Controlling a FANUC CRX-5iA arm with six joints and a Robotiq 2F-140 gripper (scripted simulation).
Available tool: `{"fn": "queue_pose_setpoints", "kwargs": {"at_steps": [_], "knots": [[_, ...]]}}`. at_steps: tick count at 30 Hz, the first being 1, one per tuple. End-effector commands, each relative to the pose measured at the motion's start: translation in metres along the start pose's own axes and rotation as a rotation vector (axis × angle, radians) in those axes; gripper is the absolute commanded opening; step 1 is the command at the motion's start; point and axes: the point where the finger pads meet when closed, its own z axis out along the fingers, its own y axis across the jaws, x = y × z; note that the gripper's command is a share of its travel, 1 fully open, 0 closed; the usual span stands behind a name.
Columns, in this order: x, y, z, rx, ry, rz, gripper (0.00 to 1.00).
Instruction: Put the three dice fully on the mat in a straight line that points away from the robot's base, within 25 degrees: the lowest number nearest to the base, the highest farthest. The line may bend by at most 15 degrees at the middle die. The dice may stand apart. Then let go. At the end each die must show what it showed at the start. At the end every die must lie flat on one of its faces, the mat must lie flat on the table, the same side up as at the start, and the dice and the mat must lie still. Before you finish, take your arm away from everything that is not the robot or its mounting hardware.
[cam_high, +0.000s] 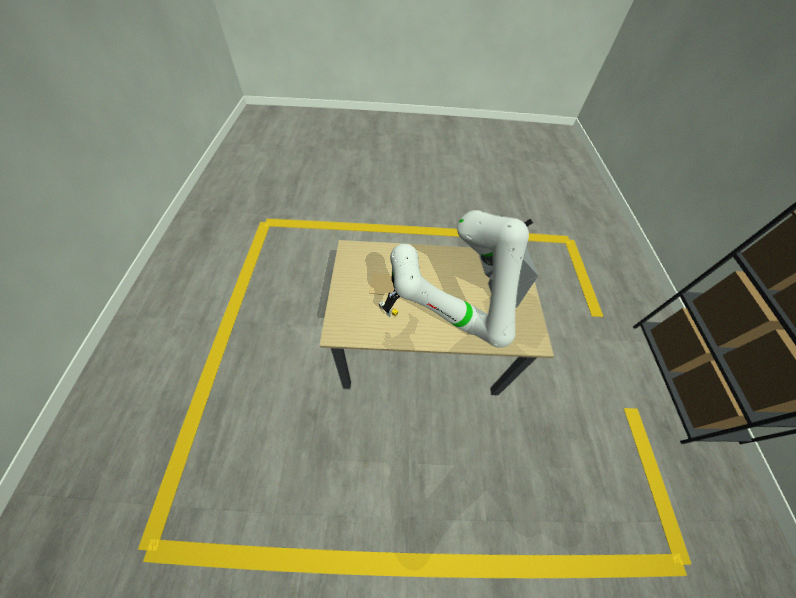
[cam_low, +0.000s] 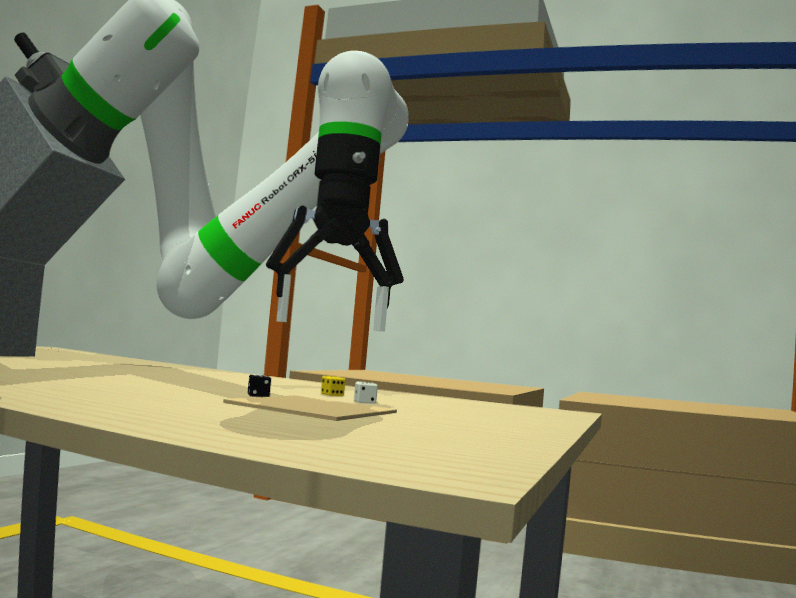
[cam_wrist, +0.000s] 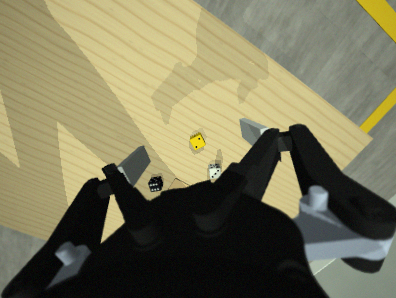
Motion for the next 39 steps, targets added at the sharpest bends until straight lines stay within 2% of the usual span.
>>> {"fn": "queue_pose_setpoints", "kwargs": {"at_steps": [1,6,10,21,28,39], "knots": [[0.000,0.000,-0.020,0.002,-0.002,-0.002,1.00],[0.000,0.000,-0.049,0.002,-0.002,-0.002,1.00],[0.000,0.000,-0.057,0.002,-0.002,-0.002,1.00],[0.000,0.000,-0.058,0.002,-0.002,-0.004,1.00],[-0.025,0.001,-0.049,0.002,-0.003,-0.197,1.00],[-0.025,0.001,-0.049,0.002,-0.003,-0.200,1.00]]}}
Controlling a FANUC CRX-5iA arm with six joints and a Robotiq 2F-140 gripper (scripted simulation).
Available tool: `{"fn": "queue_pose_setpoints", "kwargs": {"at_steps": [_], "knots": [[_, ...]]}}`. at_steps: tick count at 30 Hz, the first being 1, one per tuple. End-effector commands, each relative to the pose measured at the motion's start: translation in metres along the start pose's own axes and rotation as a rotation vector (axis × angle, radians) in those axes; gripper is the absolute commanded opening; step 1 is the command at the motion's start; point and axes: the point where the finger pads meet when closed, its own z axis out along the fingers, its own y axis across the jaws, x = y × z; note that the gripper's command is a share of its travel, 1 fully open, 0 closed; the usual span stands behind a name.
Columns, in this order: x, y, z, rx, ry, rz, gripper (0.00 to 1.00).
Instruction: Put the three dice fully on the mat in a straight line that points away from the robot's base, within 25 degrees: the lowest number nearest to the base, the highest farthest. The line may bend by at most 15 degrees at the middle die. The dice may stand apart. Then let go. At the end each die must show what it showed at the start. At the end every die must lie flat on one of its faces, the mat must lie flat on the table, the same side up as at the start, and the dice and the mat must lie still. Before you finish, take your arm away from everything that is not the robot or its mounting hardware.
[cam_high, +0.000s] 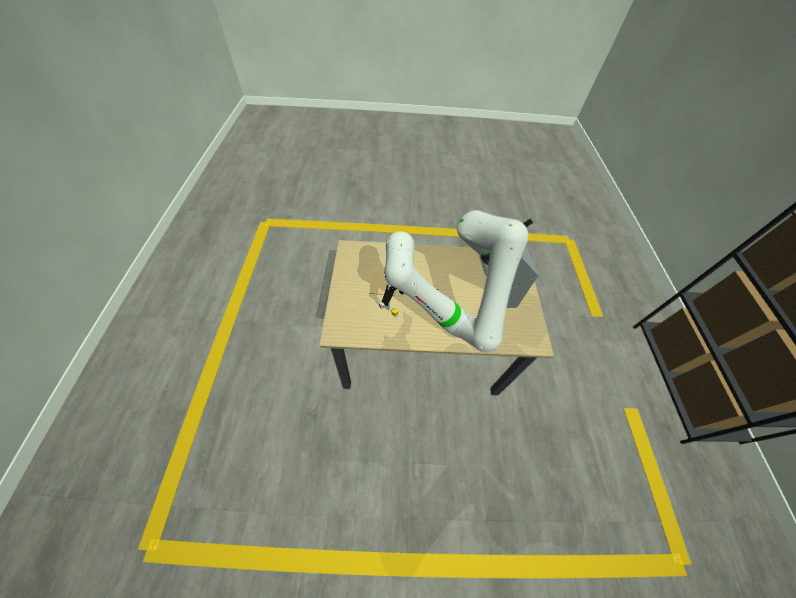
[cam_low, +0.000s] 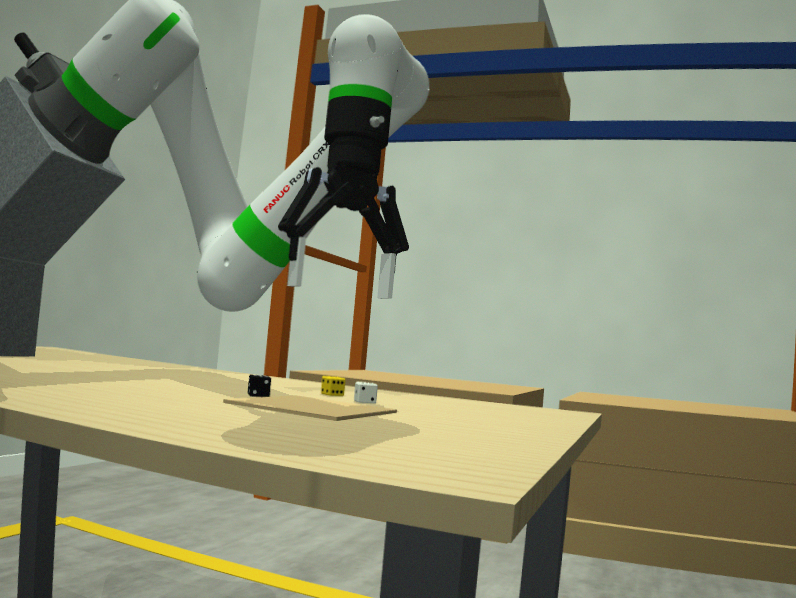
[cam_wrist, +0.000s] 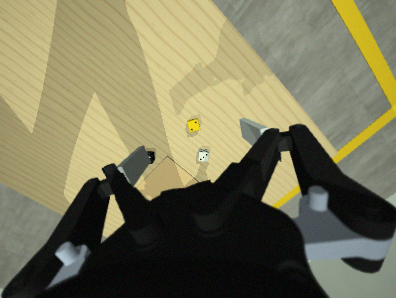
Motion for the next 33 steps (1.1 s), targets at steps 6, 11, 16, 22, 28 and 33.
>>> {"fn": "queue_pose_setpoints", "kwargs": {"at_steps": [6,11,16,22,28,33], "knots": [[0.000,0.000,0.000,0.000,0.000,-0.006,1.00],[0.000,0.000,0.002,0.000,0.000,-0.074,1.00],[-0.001,0.000,0.007,0.000,-0.001,-0.303,1.00],[-0.001,0.000,0.011,0.001,-0.001,-0.508,1.00],[-0.001,0.000,0.014,0.001,-0.001,-0.624,1.00],[-0.001,0.000,0.019,0.001,-0.001,-0.840,1.00]]}}
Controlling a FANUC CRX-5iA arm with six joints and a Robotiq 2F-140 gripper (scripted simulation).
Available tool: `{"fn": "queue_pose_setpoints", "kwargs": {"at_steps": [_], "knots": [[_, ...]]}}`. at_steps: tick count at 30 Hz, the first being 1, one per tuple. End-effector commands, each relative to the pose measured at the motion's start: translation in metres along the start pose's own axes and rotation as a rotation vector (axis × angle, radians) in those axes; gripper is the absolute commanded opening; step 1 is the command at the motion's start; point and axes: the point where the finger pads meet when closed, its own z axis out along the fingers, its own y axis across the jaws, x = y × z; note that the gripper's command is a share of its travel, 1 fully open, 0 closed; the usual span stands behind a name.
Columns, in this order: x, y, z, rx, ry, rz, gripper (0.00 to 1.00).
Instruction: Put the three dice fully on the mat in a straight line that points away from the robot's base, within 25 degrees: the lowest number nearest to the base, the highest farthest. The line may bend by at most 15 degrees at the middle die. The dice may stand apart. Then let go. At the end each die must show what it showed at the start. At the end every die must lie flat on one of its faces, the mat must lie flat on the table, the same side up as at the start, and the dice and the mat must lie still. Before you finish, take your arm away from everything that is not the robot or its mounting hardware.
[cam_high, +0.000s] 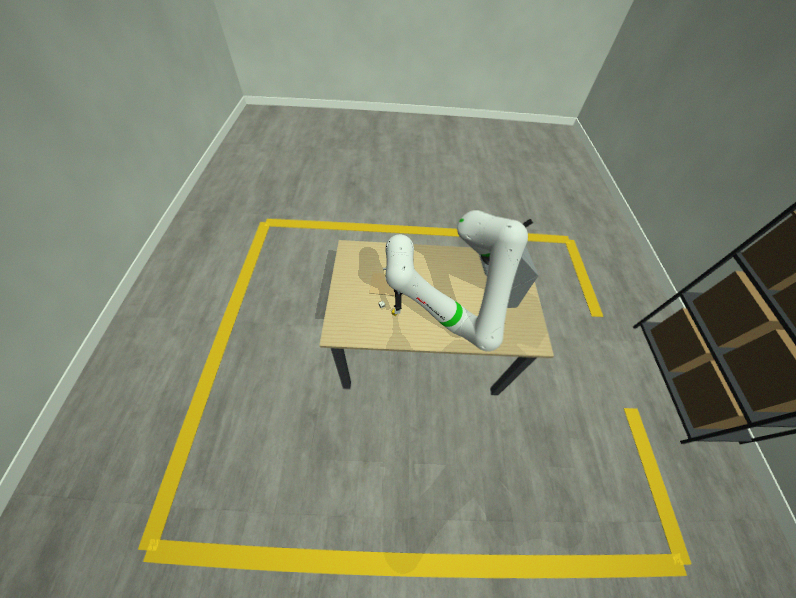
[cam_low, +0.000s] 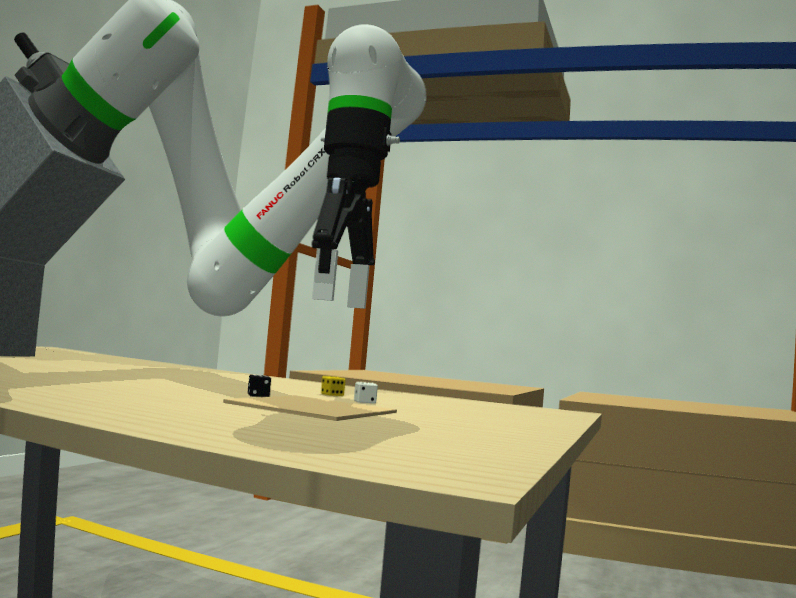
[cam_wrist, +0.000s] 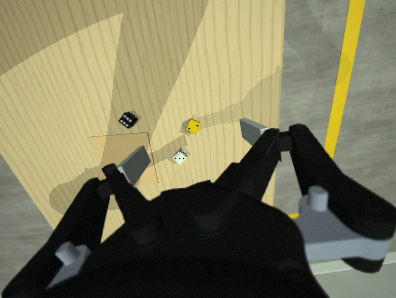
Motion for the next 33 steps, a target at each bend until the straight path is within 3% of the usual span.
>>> {"fn": "queue_pose_setpoints", "kwargs": {"at_steps": [1,21,25,26,33], "knots": [[0.000,0.000,0.004,0.002,-0.001,-0.174,1.00],[0.000,0.000,0.018,0.000,-0.001,-0.815,1.00],[0.000,0.000,0.019,0.000,-0.001,-0.856,1.00],[0.000,0.000,0.019,0.000,-0.001,-0.856,0.25],[0.000,0.000,0.019,0.000,-0.001,-0.856,0.25]]}}
